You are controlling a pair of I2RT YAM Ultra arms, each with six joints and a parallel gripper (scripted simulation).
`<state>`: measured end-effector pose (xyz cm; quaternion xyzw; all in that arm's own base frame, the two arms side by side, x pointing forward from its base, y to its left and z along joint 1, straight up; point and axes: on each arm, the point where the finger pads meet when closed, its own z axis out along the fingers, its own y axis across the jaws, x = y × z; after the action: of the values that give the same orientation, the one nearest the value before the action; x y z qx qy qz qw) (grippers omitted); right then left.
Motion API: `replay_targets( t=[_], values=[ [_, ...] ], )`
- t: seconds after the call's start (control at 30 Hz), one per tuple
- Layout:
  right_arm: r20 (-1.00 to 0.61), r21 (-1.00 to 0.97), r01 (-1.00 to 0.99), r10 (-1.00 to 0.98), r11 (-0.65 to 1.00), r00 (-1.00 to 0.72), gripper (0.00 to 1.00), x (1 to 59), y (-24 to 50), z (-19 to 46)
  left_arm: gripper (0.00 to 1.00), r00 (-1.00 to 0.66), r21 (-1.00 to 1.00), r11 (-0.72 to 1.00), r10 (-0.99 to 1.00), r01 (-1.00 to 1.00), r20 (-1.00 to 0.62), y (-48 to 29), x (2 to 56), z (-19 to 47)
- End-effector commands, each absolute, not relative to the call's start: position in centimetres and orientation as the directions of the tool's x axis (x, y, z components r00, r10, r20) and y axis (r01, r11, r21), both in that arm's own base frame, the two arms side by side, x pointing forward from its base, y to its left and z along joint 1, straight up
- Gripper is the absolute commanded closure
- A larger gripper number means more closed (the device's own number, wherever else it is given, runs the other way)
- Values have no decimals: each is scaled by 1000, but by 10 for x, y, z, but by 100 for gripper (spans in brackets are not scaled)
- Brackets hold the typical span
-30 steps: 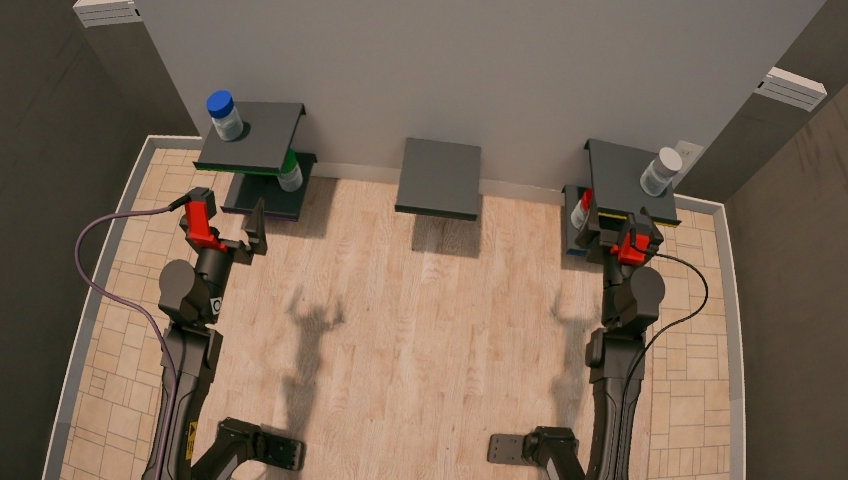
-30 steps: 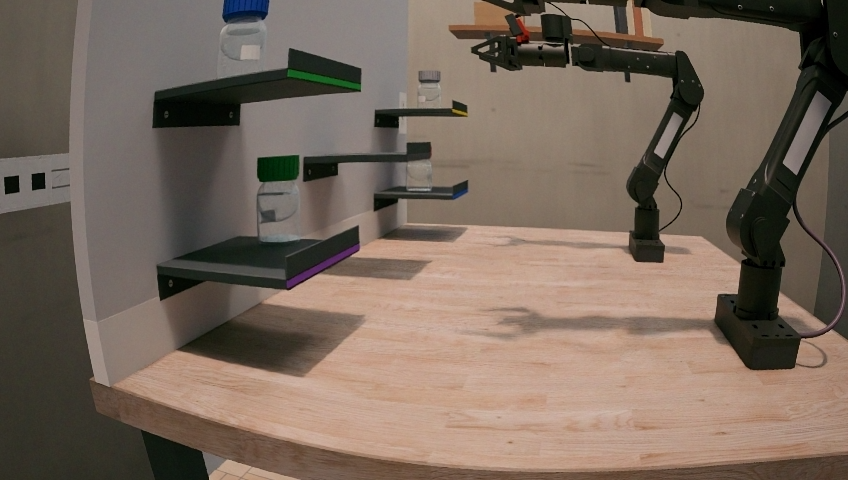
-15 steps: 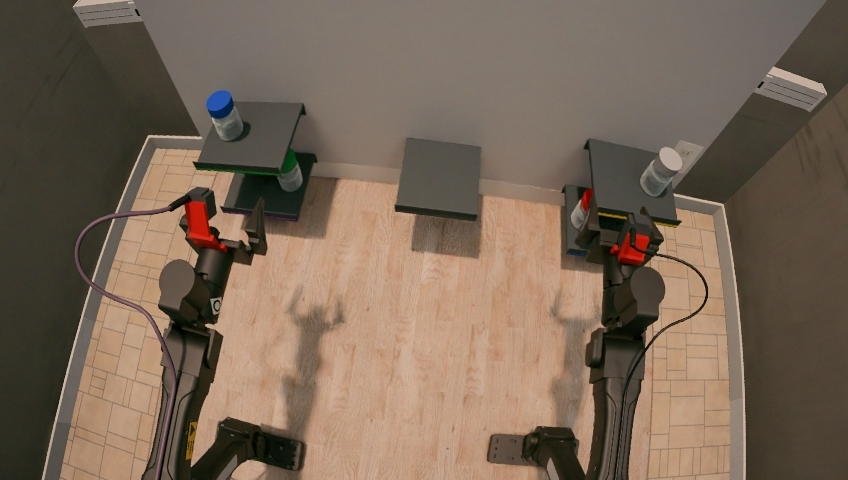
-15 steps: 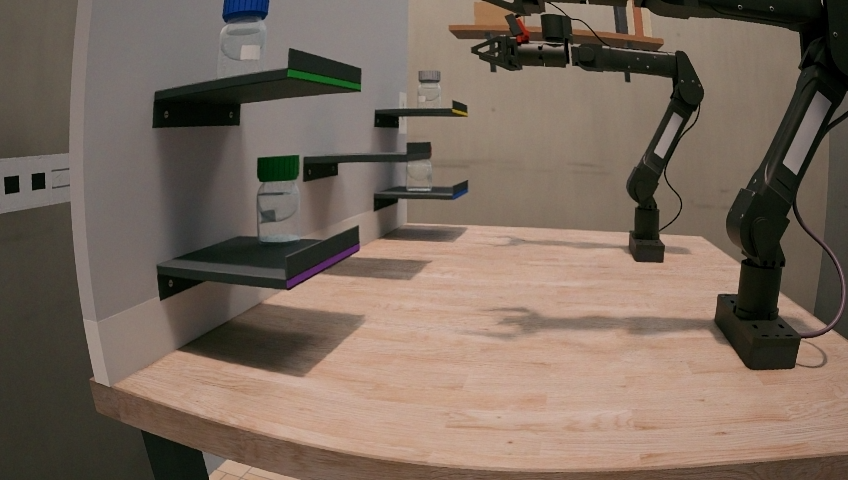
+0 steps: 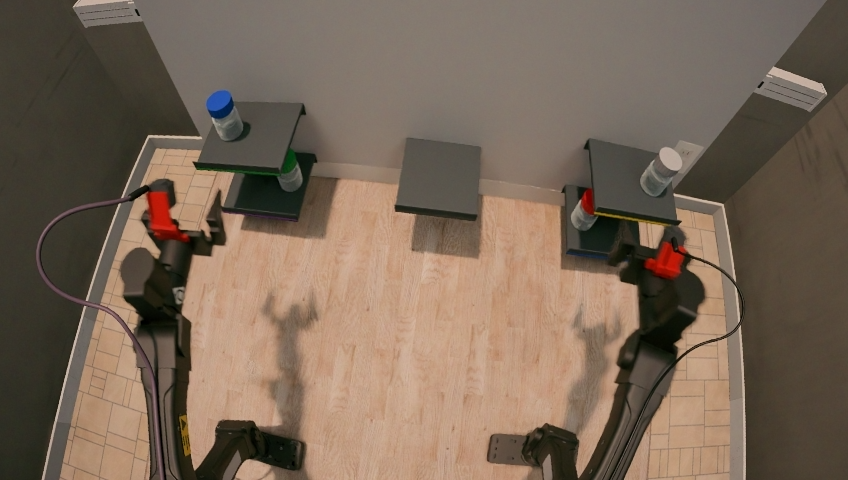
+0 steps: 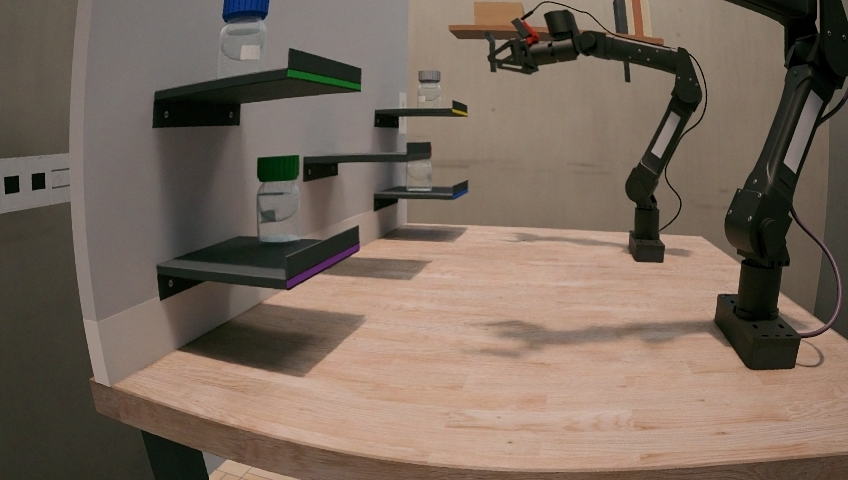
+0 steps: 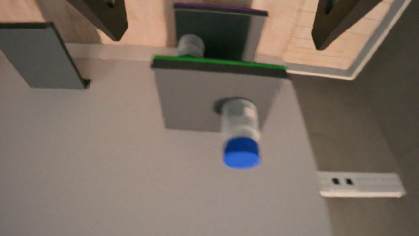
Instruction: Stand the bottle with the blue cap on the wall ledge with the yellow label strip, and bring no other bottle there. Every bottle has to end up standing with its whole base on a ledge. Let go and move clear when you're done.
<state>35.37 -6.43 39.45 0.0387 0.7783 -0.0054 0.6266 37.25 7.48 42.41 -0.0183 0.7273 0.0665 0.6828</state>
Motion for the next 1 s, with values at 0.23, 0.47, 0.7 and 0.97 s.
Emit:
replay_targets(
  t=[0.23,0.47,0.7,0.97],
  values=[
    [-953,49,40,59,998,-299,0,323,-99,428,0,-120,119,983,102,-138,-987,106,369,440],
    [-958,37,93,62,995,-280,0,319,-121,444,0,-105,122,982,108,-145,-989,108,370,445],
    [-959,34,93,59,995,-276,0,318,-120,446,0,-105,119,982,104,-150,-989,109,370,445],
    [-959,34,93,59,995,-276,0,318,-120,446,6,-82,109,980,97,-168,-992,111,371,451]
  ],
)
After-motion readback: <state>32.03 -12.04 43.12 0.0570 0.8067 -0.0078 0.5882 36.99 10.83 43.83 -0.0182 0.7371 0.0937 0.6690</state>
